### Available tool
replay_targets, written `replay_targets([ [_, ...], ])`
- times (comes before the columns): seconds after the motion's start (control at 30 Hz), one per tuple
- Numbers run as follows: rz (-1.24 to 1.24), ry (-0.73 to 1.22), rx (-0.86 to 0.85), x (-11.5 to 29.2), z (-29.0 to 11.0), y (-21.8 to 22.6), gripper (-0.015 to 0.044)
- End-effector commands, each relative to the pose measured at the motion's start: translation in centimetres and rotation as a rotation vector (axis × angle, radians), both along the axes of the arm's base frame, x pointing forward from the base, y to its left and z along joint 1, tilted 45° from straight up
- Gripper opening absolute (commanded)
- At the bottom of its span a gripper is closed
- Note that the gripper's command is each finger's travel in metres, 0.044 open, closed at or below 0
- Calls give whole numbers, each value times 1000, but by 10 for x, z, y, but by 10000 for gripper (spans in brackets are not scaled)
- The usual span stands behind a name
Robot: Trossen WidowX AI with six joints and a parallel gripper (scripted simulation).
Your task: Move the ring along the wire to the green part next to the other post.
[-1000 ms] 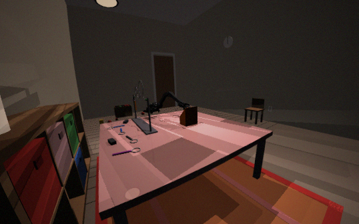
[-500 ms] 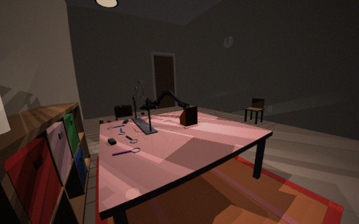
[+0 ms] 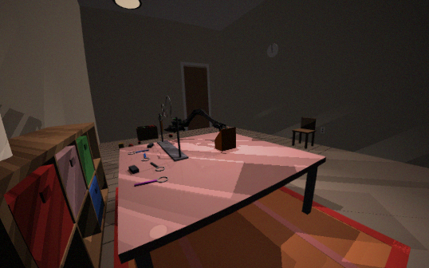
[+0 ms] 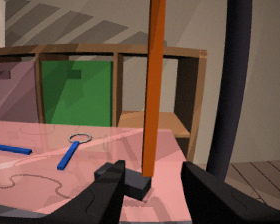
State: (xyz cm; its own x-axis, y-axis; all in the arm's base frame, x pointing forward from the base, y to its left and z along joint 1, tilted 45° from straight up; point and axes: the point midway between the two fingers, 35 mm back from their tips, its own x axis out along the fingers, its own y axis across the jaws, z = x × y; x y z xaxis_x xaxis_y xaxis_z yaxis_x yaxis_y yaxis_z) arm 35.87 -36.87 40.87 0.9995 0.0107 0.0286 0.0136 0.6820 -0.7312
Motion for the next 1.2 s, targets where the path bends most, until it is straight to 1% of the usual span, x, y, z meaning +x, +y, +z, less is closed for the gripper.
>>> replay_targets([
  [0.0,-3,-1,-4,6,1,0,160],
  [0.9,-3,-4,-2,49,2,1,160],
  [1.17,-3,-5,-2,51,2,2,160],
])
